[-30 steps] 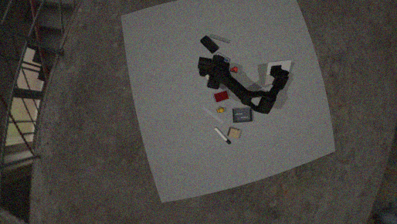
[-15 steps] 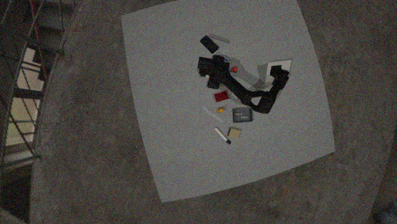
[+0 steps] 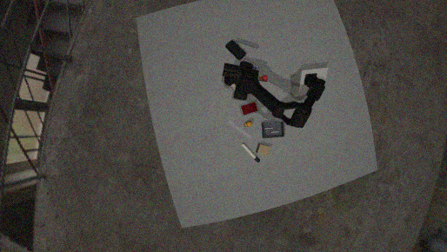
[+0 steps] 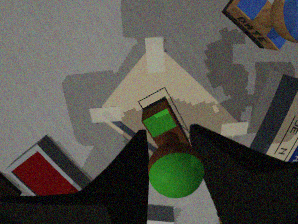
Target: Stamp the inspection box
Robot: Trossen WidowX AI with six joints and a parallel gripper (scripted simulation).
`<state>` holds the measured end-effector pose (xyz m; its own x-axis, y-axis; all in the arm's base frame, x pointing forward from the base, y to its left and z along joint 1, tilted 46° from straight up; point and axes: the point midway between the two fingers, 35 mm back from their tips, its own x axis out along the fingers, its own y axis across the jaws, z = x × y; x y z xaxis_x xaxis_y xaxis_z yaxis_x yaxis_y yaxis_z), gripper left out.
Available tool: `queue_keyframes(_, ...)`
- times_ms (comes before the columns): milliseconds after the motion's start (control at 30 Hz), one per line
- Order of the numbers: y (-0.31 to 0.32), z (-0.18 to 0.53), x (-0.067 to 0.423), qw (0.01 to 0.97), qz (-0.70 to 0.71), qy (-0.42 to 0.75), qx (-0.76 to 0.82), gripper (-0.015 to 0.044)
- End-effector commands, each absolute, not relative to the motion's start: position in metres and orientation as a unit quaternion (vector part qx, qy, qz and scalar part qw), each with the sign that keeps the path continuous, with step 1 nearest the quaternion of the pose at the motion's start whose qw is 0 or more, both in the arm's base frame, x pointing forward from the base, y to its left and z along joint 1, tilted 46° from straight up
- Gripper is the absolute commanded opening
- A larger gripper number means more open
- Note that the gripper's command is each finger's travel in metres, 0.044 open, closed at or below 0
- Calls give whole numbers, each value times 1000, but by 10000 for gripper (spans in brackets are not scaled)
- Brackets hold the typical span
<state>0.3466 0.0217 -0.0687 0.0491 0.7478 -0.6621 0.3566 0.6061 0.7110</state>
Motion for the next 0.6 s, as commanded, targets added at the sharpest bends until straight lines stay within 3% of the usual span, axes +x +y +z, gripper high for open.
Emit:
queue_keyframes(0, 19, -66, 347, 597, 164, 670, 410, 0)
queue_keyframes(567, -1, -48, 348, 597, 163, 670, 410, 0)
